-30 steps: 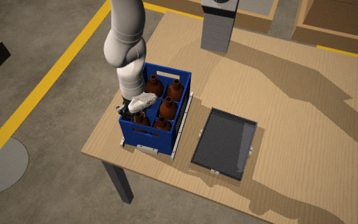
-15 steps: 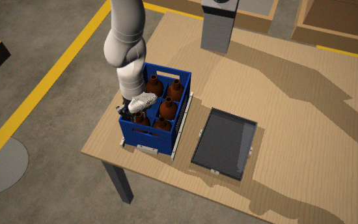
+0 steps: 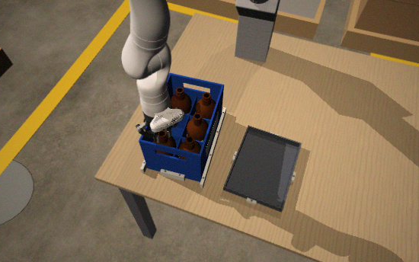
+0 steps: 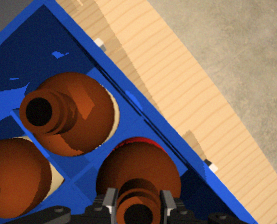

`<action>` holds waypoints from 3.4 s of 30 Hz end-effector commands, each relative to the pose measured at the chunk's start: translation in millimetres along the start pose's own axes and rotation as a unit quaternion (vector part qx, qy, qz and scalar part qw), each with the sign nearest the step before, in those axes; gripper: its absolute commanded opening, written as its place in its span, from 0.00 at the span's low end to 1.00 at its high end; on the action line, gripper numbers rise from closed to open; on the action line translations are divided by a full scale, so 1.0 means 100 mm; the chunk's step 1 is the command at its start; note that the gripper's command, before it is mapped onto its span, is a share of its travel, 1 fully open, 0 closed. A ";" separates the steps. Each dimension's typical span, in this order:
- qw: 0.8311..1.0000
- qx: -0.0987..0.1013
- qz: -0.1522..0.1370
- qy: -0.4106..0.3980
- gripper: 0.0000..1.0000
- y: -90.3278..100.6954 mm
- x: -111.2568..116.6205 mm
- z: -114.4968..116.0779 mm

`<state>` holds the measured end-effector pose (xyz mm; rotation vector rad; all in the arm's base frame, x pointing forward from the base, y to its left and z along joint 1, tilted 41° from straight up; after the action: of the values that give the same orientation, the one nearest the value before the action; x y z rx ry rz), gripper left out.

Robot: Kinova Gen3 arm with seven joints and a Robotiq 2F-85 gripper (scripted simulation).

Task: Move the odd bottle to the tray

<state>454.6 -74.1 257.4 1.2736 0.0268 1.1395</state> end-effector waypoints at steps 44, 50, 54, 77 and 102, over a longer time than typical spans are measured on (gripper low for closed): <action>1.000 0.000 0.000 0.000 0.64 0.01 0.00 0.00; 1.000 0.000 0.000 0.000 0.64 0.07 0.00 0.00; 1.000 0.000 0.000 0.000 0.64 0.10 0.00 0.00; 1.000 0.000 0.000 0.000 0.64 0.65 0.00 0.00; 1.000 0.000 0.000 0.000 0.00 0.87 0.00 0.00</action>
<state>398.8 -86.0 321.7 1.2748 0.0279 1.1386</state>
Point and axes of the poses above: the point where the finger pads meet when closed, its own y axis back along the fingers, its own z axis across the jaws, x = y × z, the point moved 10 cm from there along y, back along the fingers, and after that the axes turned 12 degrees about -y, right-handed, at the moved point
